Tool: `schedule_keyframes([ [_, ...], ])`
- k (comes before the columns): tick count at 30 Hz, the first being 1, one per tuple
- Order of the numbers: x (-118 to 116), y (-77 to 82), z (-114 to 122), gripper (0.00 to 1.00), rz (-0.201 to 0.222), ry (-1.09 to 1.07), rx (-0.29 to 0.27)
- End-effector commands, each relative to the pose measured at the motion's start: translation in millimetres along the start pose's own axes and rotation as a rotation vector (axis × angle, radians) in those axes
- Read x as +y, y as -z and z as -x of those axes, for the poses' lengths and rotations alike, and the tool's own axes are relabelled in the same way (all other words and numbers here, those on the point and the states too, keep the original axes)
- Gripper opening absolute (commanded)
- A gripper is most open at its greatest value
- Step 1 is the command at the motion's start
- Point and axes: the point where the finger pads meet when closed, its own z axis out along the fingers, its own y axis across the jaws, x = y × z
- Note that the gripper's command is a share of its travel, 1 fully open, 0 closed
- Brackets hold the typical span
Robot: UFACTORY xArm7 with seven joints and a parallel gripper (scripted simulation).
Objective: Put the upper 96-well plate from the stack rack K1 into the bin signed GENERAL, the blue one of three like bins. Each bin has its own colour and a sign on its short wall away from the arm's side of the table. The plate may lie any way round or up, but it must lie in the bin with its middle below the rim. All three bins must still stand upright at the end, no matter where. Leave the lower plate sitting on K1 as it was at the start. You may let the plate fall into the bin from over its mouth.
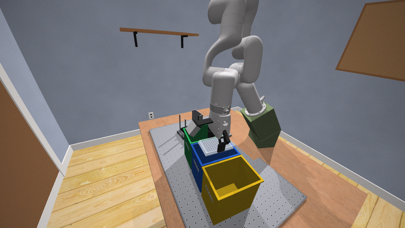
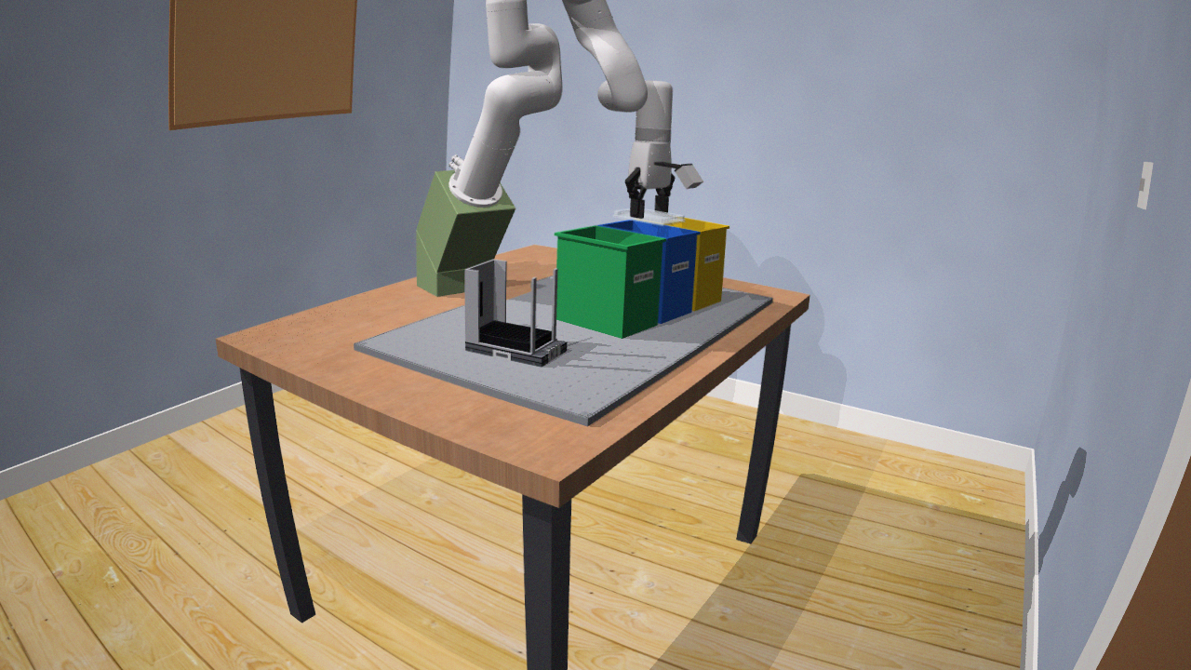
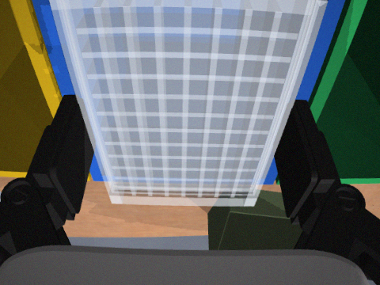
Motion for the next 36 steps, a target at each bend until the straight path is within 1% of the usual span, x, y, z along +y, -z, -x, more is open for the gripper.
schedule_keyframes([
  [1,-0.9,-0.1,-1.0,0.00,-0.002,0.000,0.003],
  [36,-0.9,-5.3,-1.0,0.00,-0.002,0.000,0.003],
])
